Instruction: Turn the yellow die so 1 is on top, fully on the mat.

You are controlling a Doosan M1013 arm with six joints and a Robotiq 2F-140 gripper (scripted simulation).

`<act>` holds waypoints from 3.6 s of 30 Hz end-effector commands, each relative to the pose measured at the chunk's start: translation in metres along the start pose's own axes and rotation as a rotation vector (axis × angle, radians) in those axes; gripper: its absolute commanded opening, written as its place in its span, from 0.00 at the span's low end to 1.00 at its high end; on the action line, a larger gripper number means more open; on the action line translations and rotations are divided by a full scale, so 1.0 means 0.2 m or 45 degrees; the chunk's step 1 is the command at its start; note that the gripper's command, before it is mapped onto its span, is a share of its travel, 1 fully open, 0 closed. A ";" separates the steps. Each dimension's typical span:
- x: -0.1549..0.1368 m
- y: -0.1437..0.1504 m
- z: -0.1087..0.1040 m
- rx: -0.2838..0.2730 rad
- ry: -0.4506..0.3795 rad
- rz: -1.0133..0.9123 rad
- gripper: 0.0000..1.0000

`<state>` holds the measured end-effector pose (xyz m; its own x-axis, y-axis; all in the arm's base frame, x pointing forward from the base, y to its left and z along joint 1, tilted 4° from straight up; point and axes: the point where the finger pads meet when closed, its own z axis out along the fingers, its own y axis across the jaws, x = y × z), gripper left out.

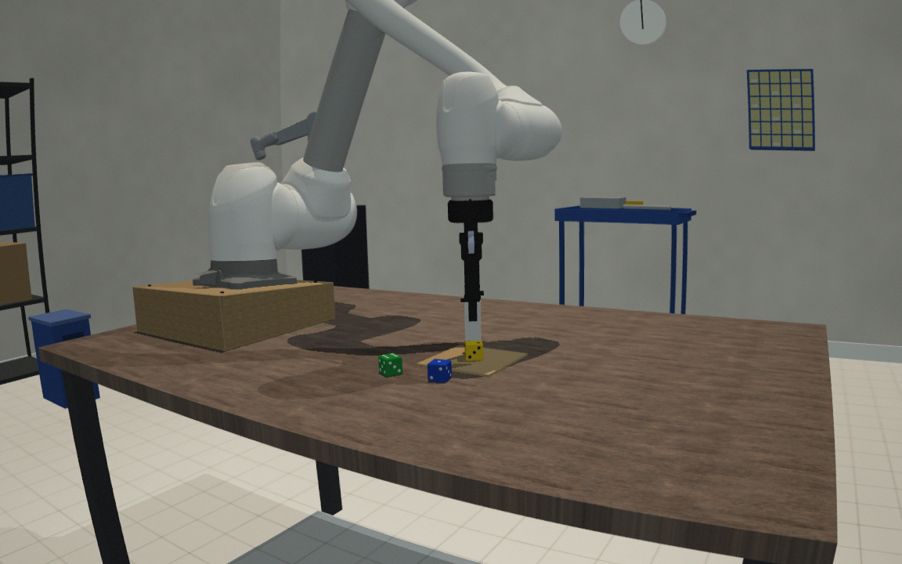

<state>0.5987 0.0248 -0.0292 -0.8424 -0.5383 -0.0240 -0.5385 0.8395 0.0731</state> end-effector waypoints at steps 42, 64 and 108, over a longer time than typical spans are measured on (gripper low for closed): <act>0.00 0.00 0.02 0.000 0.000 0.000 0.28; 0.00 0.00 0.17 0.000 0.000 0.000 0.28; 0.00 0.00 0.17 0.000 0.000 0.000 0.16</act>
<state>0.5981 0.0273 -0.0634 -0.8424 -0.5383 -0.0241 -0.5385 0.8394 0.0730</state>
